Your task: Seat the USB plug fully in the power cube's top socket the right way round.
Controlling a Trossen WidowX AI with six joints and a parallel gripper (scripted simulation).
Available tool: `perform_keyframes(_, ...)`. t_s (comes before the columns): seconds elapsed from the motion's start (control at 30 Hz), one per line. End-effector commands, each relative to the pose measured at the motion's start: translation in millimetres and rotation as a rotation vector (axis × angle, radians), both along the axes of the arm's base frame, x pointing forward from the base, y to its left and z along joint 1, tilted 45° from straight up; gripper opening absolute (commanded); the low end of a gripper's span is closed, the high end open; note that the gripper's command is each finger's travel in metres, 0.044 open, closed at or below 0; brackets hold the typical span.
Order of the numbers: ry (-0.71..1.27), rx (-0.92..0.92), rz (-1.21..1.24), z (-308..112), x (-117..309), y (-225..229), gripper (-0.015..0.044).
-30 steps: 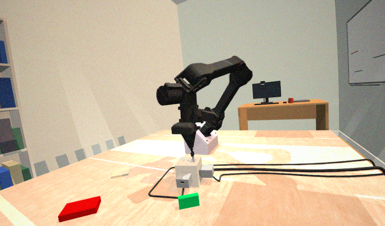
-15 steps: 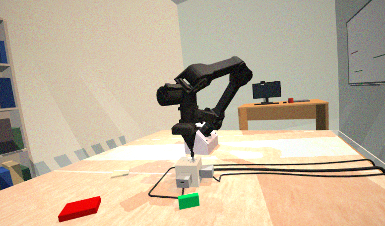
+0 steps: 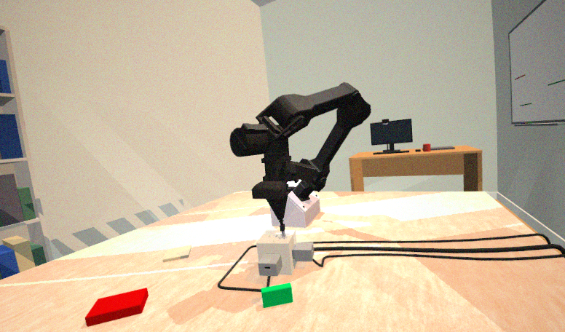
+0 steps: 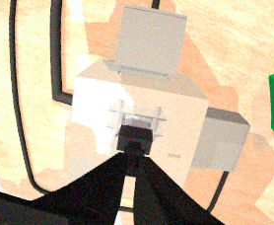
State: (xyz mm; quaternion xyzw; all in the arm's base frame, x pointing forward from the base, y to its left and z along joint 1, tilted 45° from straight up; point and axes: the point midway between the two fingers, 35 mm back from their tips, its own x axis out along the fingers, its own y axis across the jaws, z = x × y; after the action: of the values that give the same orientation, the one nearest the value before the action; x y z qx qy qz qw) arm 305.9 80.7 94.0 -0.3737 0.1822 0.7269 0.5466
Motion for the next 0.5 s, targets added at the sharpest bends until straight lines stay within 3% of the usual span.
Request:
perform_keyframes(0.0, 0.001, -0.002, -0.003, -0.3, 0.0, 0.1, 0.0000)
perform_keyframes(0.47, 0.001, -0.002, -0.003, -1.5, -0.3, 1.3, 0.0000)
